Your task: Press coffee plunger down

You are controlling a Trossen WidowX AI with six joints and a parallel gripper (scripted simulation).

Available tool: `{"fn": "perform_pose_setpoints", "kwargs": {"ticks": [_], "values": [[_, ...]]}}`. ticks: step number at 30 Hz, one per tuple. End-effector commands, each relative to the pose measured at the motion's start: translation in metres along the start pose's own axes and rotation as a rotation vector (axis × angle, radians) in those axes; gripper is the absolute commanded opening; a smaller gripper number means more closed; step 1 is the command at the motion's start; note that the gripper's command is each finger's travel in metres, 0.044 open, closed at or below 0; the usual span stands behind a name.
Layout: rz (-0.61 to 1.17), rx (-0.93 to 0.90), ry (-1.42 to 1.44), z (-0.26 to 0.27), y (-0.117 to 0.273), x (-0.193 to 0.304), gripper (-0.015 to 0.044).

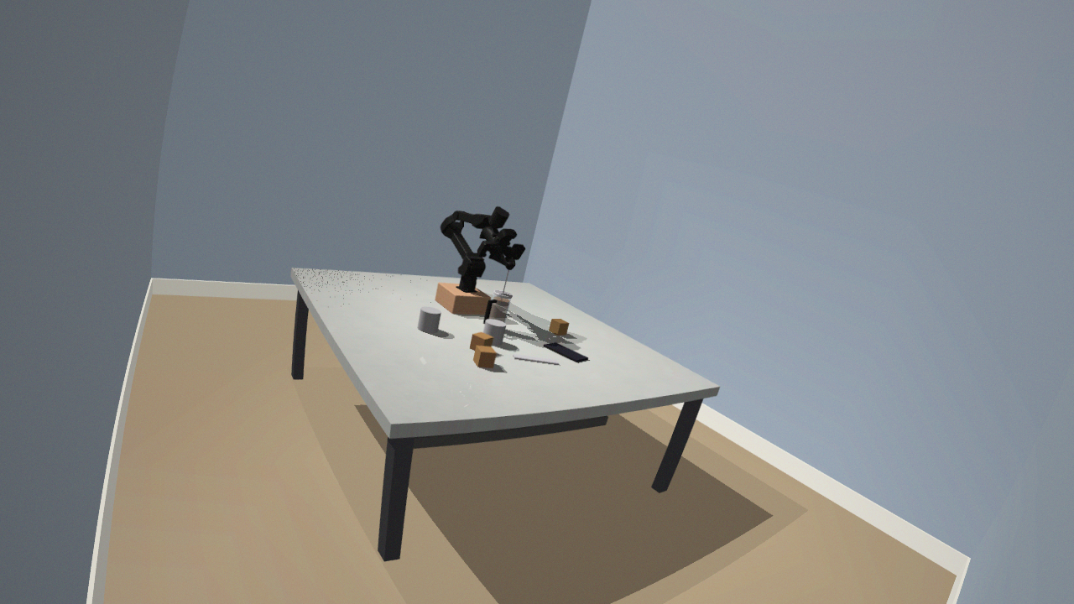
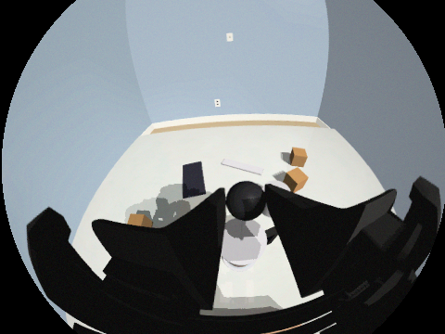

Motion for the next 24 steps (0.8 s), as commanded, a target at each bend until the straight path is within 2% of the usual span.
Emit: {"fn": "perform_pose_setpoints", "kwargs": {"ticks": [1,24], "values": [[0.051,-0.005,-0.004,0.003,-0.010,0.021,0.0116],[0.051,-0.005,-0.004,0.007,-0.031,0.052,0.0116]]}}
Point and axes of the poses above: the point midway between the two fingers, 35 mm back from their tips, its own y axis back along the fingers, its own z axis across the jaws, x = y × z, the point moved 5 cm from there along y, back along the fingers, and after that the axes turned 7 degrees about y, right-handed, at the moved point
